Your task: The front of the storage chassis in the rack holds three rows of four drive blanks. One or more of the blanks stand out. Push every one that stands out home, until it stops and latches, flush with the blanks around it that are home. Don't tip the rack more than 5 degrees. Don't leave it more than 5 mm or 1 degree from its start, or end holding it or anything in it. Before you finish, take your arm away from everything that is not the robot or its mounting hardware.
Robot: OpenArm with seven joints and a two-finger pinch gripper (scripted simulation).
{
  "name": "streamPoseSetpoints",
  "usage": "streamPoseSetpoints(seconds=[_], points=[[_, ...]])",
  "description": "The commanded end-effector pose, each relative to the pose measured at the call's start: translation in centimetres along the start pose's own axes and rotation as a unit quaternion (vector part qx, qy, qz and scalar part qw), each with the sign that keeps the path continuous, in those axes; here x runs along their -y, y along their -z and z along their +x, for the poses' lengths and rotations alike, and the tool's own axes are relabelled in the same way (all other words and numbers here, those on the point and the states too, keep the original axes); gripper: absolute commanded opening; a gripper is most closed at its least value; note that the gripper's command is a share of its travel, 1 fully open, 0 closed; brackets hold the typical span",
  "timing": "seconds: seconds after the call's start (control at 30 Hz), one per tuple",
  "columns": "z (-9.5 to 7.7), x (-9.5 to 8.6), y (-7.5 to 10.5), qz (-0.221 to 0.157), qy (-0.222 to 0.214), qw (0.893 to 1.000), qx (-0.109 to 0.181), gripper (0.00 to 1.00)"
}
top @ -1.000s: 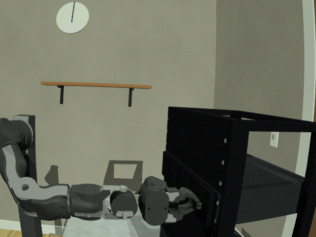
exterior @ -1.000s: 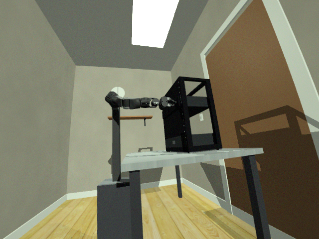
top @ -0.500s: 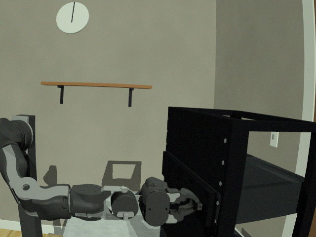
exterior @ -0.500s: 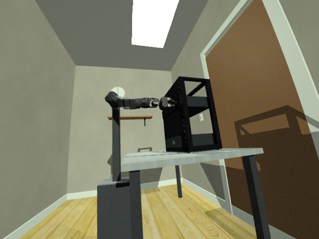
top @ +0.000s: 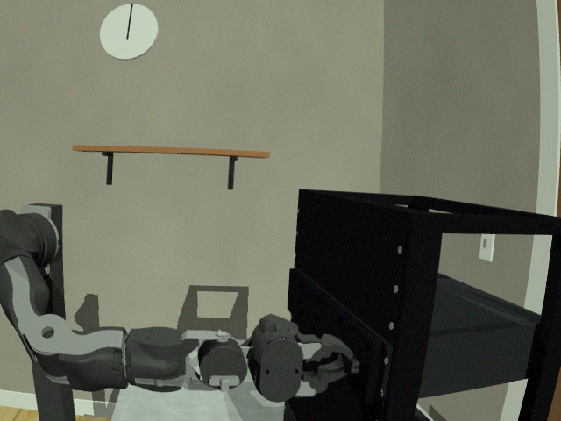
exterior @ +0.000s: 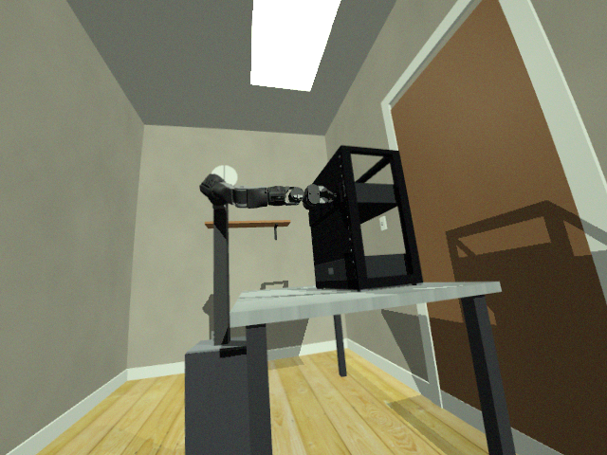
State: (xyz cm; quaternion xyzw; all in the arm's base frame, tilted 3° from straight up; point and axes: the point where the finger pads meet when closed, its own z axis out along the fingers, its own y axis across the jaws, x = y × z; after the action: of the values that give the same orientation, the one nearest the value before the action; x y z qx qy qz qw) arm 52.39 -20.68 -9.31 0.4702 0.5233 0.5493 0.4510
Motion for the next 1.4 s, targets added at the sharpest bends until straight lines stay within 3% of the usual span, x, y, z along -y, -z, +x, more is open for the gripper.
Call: streamPoseSetpoints(seconds=[0.0, 0.87, 1.07, 1.3, 1.37], points=[[0.1, -0.5, -0.1, -0.006, 0.001, 1.000, -0.002, 0.00], [0.2, -0.7, -0.1, -0.008, 0.001, 1.000, -0.004, 0.00], [0.2, -0.8, 1.3, -0.008, 0.001, 1.000, -0.004, 0.00], [0.2, -0.8, 4.8, -0.009, 0.001, 1.000, -0.004, 0.00], [0.2, -0.8, 4.8, -0.009, 0.001, 1.000, -0.004, 0.00]])
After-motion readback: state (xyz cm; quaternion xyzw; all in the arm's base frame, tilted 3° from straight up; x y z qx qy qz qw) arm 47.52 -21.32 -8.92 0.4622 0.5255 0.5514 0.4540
